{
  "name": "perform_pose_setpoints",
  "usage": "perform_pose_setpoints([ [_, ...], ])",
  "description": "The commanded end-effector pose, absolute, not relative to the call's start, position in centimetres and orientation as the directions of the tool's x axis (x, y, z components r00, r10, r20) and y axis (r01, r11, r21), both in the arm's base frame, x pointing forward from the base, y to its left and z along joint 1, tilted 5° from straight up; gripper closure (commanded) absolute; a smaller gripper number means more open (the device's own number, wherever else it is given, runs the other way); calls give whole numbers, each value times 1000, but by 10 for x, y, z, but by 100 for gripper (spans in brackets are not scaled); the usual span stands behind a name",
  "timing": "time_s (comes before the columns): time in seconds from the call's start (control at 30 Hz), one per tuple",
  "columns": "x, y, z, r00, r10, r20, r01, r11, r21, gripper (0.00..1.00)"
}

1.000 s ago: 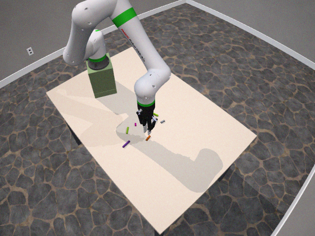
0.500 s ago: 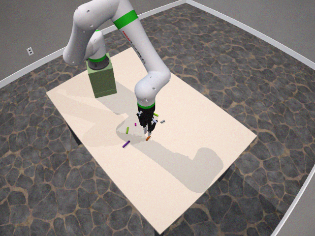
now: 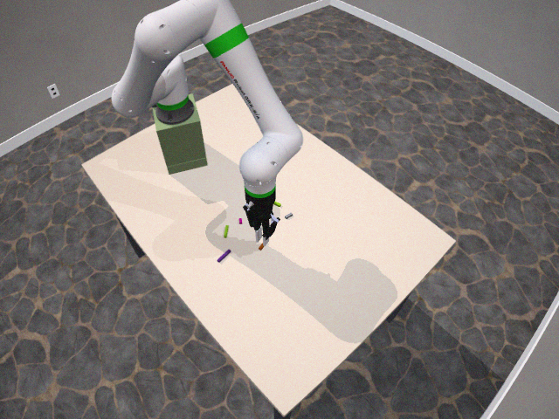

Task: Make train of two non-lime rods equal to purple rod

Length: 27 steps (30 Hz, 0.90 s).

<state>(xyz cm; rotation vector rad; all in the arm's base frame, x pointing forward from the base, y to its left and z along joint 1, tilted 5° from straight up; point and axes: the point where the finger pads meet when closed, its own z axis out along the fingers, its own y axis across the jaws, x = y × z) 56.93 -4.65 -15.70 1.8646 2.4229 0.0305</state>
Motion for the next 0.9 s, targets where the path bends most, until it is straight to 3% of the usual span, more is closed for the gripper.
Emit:
perform_pose_setpoints([
  [0.0,570,-47,-159,-254,966,-55,964,257,67,85],
  [0.87,571,-47,-169,-254,966,-55,964,257,67,85],
])
